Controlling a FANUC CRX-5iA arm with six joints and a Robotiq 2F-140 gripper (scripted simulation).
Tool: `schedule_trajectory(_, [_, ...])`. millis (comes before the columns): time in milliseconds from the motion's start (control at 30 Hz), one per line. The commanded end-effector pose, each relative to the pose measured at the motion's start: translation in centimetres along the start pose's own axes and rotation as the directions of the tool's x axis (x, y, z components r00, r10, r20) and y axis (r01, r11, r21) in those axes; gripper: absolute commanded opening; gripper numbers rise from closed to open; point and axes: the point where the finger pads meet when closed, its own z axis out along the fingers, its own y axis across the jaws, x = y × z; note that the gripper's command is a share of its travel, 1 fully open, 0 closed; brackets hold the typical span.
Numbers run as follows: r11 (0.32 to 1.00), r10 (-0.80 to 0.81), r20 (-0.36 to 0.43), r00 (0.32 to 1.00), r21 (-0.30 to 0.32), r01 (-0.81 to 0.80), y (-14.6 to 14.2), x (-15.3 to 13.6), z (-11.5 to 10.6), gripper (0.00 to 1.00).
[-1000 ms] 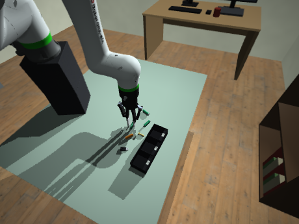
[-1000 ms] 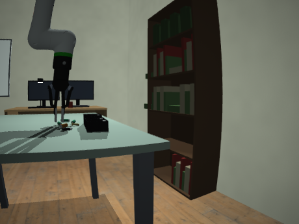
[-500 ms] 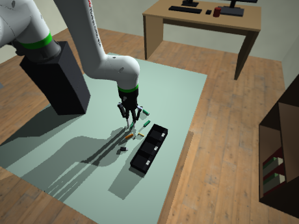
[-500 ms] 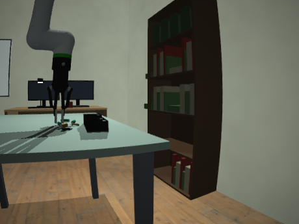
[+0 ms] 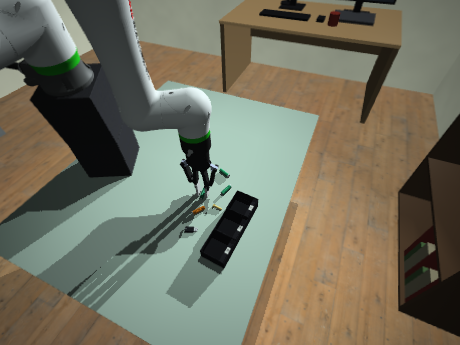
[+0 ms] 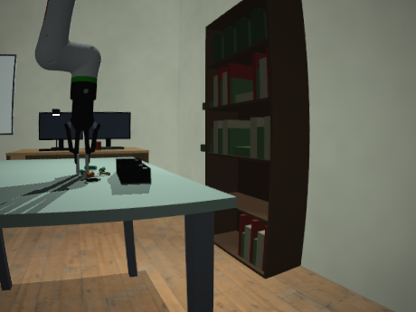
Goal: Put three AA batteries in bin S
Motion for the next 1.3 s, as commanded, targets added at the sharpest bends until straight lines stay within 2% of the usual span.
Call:
schedule_trajectory(0, [1.000,0.001,-0.001,1.000,-0.012,-0.001,0.0,0.0,0.0,0.05])
schedule_trajectory(1033, [1.000,0.001,-0.001,1.000,-0.012,-0.001,0.0,0.0,0.0,0.05])
schedule_trajectory(1267, [1.000,0.001,-0.001,1.000,-0.012,-0.001,0.0,0.0,-2.3,0.05])
